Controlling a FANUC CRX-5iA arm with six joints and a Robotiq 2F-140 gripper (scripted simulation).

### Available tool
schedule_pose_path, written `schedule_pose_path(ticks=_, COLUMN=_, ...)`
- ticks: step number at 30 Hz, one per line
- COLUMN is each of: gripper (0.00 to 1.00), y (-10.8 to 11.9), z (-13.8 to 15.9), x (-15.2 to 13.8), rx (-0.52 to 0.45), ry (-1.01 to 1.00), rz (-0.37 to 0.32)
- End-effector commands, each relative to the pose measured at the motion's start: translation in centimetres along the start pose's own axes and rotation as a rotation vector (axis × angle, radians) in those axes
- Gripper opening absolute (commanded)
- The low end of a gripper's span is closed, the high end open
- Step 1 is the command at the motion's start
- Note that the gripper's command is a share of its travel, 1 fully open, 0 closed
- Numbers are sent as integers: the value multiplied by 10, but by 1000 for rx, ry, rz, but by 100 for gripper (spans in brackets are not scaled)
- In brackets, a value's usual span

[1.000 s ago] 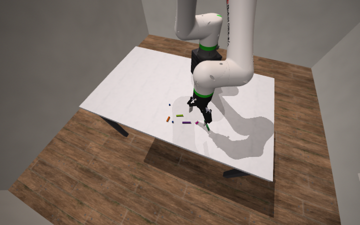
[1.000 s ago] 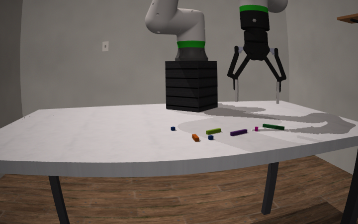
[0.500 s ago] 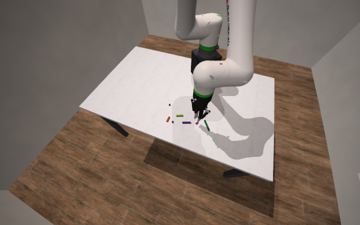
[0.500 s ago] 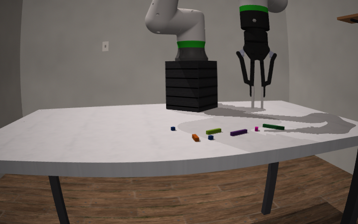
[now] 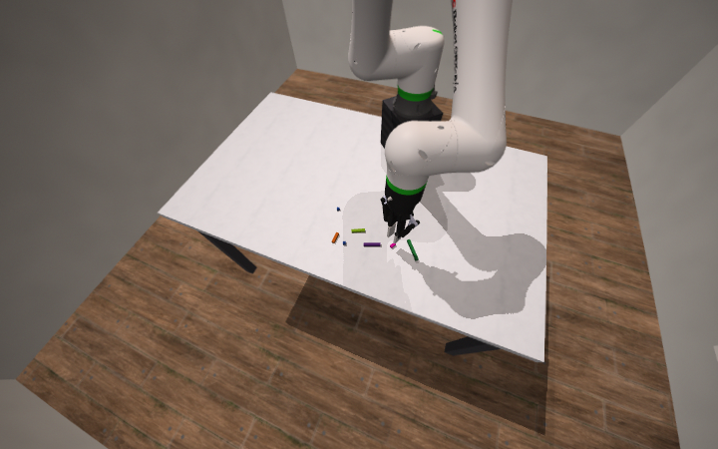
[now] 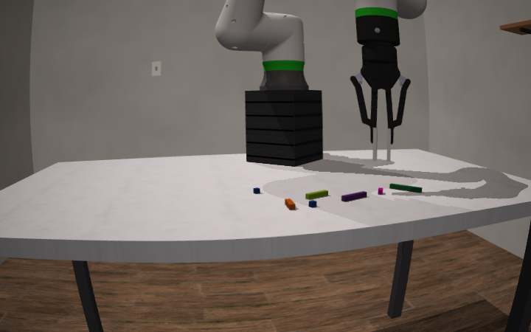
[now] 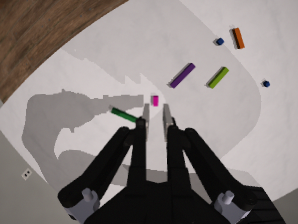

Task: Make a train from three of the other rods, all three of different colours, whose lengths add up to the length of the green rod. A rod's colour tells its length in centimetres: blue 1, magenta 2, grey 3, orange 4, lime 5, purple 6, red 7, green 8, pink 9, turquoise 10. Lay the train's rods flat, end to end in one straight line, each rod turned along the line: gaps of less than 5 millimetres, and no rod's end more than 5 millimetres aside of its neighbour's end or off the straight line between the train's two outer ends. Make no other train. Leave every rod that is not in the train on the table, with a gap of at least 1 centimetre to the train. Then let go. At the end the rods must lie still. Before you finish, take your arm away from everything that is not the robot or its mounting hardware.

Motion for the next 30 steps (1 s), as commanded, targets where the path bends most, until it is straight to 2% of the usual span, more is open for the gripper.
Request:
schedule_pose_path(ticks=1, gripper=15, y=0, z=0, x=0, rx=0, ry=0, rz=0)
schedule_pose_path(ticks=17, gripper=15, y=-5, z=0, x=0, rx=0, ry=0, rz=0)
schedule_pose_path(ticks=30, gripper=15, y=-22, z=0, x=0, rx=0, ry=0, rz=0)
Point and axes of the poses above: the point where the finger pads meet when closed, its own y axis back along the fingers, its own x axis across the jaws, z = x × y, the point moved 5 cm from there along y, back along the fingers, and after that the axes turned 14 degrees about -y, right-handed, at the moved point
